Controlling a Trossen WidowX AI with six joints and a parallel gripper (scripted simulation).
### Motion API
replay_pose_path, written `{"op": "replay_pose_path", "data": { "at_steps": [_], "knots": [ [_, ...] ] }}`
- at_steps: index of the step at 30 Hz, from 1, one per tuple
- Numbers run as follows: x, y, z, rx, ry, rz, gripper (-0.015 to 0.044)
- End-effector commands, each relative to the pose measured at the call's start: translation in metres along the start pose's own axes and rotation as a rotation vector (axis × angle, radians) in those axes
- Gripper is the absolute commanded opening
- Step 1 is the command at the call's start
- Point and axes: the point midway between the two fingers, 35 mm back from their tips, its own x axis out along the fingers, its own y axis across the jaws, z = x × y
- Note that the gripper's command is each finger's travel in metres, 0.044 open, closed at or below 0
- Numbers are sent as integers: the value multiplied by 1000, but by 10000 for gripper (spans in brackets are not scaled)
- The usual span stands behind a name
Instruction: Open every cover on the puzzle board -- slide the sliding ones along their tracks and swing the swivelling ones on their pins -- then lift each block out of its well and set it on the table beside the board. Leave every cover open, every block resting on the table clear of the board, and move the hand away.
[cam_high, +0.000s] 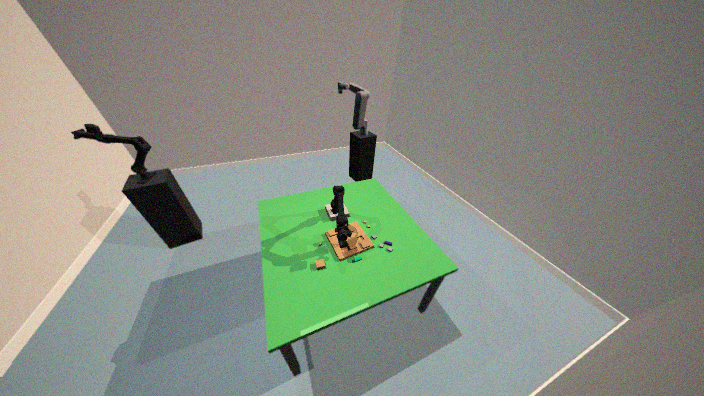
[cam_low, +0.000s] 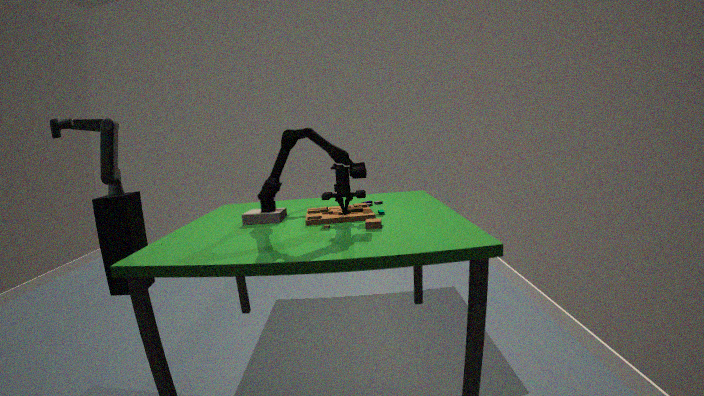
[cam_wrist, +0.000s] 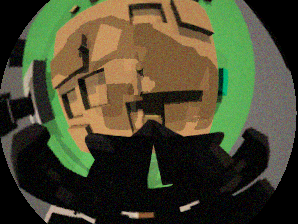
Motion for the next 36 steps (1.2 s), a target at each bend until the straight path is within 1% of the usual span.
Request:
{"op": "replay_pose_path", "data": {
  "at_steps": [1,11,14,16,26,28,30,35,36],
  "knots": [
    [1,3,4,3,-3,-1,0],
    [2,8,10,15,-4,-1,0],
    [2,8,10,151,-4,-1,0],
    [2,8,10,319,-4,0,0],
    [-4,7,9,256,-4,-1,0],
    [-5,7,8,334,-4,0,0],
    [-5,7,8,470,-4,0,0],
    [-8,7,8,931,-4,0,0],
    [-5,7,8,647,-1,1,26]
  ]
}}
